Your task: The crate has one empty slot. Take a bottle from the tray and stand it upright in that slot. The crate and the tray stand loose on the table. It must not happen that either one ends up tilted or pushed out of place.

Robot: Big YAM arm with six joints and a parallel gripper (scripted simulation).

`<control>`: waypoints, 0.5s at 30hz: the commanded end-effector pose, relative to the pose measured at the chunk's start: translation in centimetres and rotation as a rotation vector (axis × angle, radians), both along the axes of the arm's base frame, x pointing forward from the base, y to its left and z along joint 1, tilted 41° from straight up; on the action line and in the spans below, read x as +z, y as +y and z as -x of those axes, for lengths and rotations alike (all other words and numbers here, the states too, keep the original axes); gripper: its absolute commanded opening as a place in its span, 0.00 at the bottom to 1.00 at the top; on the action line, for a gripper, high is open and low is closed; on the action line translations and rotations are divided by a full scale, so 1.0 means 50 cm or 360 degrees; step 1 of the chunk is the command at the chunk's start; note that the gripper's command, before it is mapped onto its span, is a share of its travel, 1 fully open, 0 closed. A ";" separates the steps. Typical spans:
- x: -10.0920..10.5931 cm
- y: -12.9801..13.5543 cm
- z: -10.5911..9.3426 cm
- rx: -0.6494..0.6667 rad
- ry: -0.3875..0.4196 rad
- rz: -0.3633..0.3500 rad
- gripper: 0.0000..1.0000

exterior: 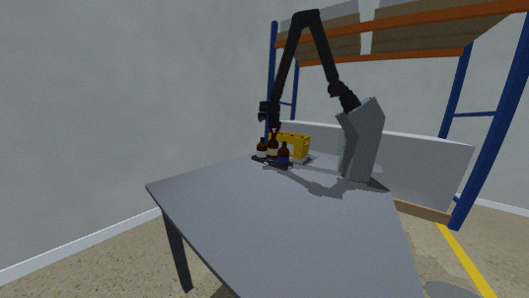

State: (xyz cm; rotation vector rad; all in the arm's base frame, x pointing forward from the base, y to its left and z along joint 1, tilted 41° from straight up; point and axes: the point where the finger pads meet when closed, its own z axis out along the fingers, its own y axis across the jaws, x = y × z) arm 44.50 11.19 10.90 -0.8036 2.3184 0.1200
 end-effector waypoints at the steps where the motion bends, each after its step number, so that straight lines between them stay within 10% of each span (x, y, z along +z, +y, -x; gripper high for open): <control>1: 0.038 -0.016 0.002 -0.0004 -0.0054 0.0003 0.00; 15: 0.055 -0.023 0.016 -0.0003 -0.0052 0.0004 0.00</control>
